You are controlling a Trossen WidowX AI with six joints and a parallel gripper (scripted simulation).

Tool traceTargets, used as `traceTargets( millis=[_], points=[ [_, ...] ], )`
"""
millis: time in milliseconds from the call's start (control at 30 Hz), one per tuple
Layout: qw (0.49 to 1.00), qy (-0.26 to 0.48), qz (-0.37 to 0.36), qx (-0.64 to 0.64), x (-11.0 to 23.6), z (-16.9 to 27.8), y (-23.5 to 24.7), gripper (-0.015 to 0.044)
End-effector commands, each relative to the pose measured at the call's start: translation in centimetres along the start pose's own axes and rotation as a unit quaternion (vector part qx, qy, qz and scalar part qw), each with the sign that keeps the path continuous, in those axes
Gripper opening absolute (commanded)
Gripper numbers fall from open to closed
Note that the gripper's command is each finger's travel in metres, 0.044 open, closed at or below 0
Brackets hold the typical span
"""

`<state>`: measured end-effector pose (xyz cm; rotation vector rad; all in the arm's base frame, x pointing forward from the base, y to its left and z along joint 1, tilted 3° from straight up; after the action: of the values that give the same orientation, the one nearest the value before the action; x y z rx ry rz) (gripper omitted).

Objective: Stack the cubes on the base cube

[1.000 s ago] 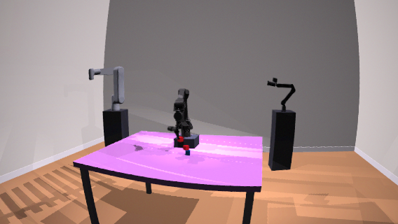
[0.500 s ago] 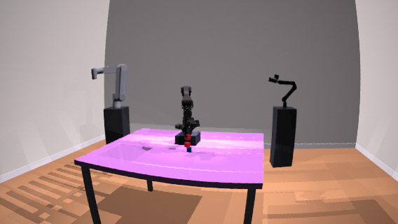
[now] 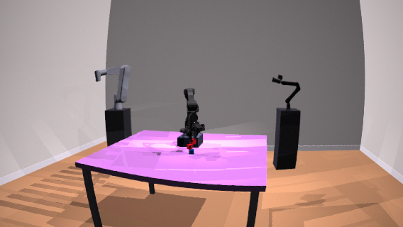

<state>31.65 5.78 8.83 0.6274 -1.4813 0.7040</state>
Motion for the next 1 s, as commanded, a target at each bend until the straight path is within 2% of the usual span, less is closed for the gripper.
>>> traceTargets(
  millis=[0,400,733,967],
  points=[
    [1.0,0.005,-0.004,-0.001,-1.4,0.2,0.2,0.0105],
    [1.0,0.005,-0.004,-0.001,-1.6,0.2,0.2,0.0105],
    [1.0,0.005,-0.004,-0.001,-4.3,0.1,0.1,0.0105],
    [1.0,0.005,-0.004,-0.001,-4.5,0.1,0.1,0.0105]
  ],
)
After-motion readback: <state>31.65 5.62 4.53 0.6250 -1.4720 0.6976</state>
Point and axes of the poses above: the point midway between the two fingers, 35 mm back from their tips, its own x axis back along the fingers, its own y axis across the jaws, z = x × y, the point moved 3 cm from there along x, back along the fingers, and after that the axes turned 4 degrees about x, right-handed, at the moved point
